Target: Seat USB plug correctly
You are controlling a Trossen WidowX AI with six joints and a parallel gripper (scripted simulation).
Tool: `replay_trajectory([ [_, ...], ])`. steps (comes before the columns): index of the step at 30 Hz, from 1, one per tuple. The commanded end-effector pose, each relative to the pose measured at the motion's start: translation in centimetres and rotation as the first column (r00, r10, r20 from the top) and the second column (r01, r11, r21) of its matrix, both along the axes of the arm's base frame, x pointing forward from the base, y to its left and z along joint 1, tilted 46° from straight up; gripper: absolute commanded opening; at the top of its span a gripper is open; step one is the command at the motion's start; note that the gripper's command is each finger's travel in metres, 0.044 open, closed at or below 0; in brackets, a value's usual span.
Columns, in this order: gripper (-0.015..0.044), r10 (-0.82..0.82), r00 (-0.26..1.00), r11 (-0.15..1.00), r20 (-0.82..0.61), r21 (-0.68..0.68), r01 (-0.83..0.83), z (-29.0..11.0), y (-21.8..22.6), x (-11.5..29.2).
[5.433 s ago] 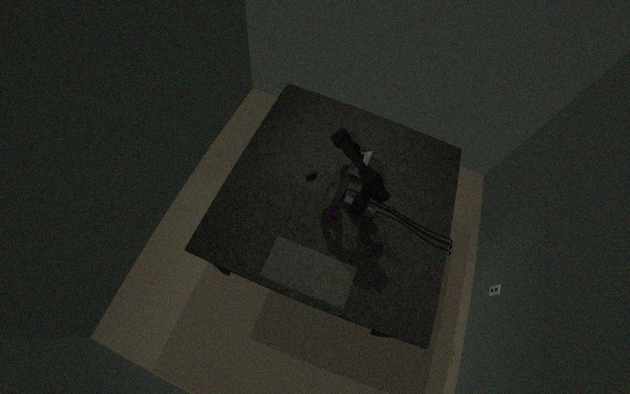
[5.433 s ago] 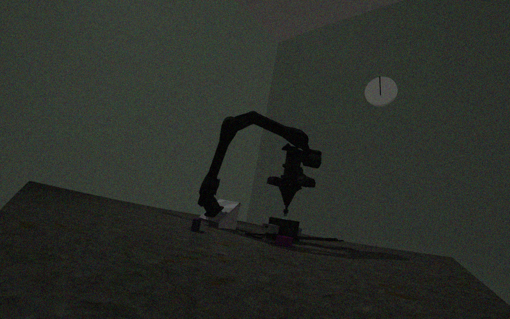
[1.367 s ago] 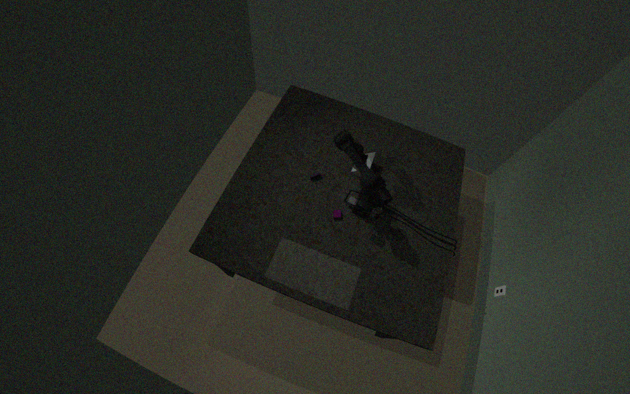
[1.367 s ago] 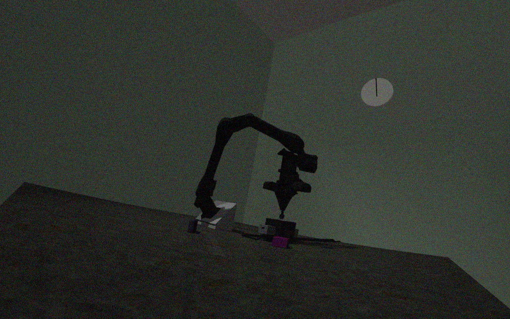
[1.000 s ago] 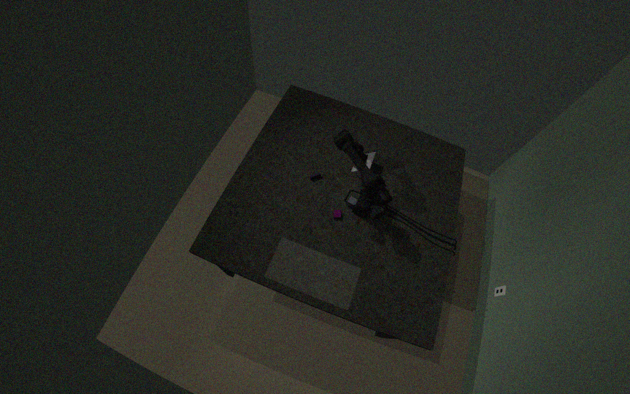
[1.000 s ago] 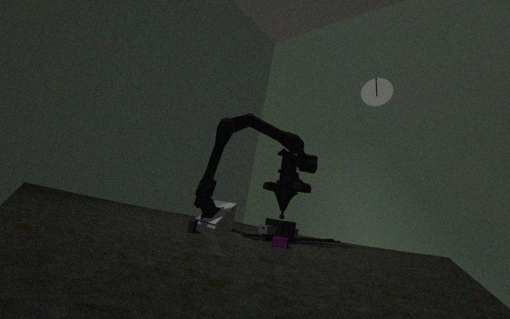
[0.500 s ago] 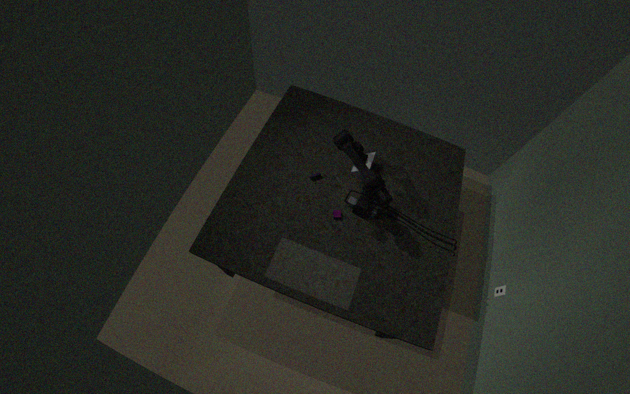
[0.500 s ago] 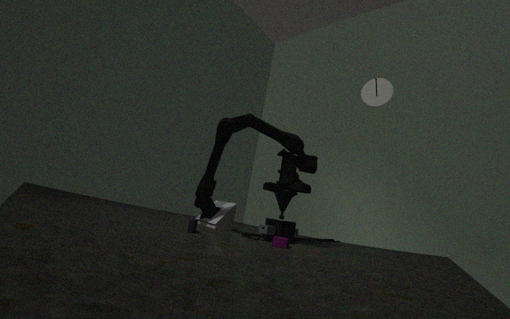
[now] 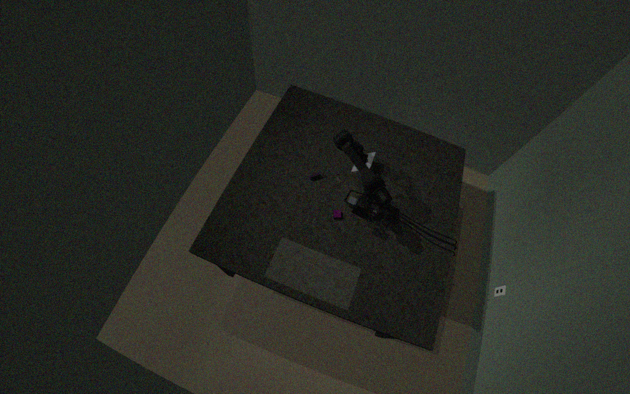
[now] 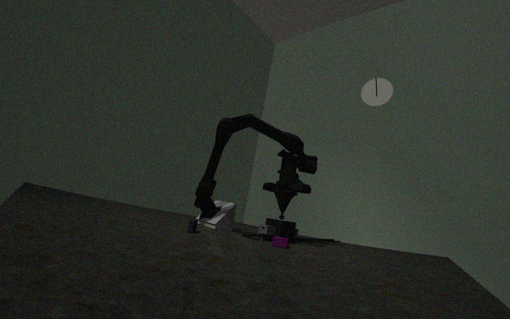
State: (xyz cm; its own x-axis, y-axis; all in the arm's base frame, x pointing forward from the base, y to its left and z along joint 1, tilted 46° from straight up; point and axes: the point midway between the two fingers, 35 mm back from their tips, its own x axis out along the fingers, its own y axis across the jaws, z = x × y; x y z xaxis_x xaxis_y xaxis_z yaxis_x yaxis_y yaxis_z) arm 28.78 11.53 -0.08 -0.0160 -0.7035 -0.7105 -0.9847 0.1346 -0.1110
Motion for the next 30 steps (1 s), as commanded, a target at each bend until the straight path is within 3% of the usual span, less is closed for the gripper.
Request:
replay_trajectory([
  [1, 0.0, 0.003, 1.0, 1.0, 0.001, -0.003, -0.003, -0.04, -0.15, 0.08],
  [30, 0.0, 0.003, 1.0, 1.0, 0.001, -0.003, -0.003, -0.28, -0.4, 0.07],
])
